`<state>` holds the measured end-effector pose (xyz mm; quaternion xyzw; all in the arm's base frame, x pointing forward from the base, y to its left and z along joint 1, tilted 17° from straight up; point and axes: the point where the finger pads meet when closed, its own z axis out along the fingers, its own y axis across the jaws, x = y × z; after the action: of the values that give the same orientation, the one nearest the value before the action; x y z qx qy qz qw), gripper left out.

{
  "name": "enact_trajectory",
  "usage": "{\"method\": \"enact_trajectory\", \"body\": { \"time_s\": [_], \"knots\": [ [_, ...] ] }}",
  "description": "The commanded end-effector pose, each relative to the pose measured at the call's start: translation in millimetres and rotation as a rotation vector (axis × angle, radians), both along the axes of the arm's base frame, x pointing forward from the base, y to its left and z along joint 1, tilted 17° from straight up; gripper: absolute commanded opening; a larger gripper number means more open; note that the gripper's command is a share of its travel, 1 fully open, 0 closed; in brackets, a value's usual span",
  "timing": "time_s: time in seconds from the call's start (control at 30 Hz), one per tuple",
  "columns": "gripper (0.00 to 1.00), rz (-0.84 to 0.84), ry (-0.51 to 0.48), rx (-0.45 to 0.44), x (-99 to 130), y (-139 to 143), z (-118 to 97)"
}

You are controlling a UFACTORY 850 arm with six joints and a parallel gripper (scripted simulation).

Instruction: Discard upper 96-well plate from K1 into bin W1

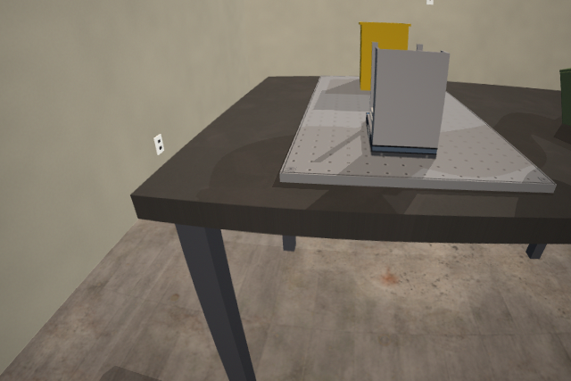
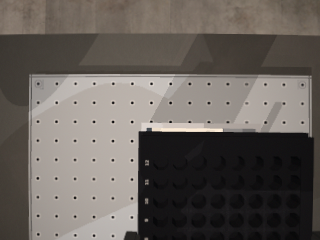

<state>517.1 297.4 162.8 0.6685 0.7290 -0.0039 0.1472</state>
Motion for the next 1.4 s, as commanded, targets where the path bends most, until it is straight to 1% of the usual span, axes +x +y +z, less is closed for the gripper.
{"method": "enact_trajectory", "body": {
  "time_s": [0.0,0.1,0.53,0.57,0.93,1.0,1.37],
  "knots": [
    [0.00,0.000,-0.002,0.002,-1,2,7],
    [0.00,0.000,-0.002,0.002,-2,3,11],
    [0.00,0.000,-0.002,0.002,-2,3,12],
    [0.00,-0.024,-0.007,0.007,-1,0,12],
    [0.00,-0.024,-0.007,0.007,0,-36,18],
    [0.00,-0.024,-0.007,0.007,0,-36,18],
    [0.00,-0.024,-0.007,0.007,1,-73,25]
  ]
}}
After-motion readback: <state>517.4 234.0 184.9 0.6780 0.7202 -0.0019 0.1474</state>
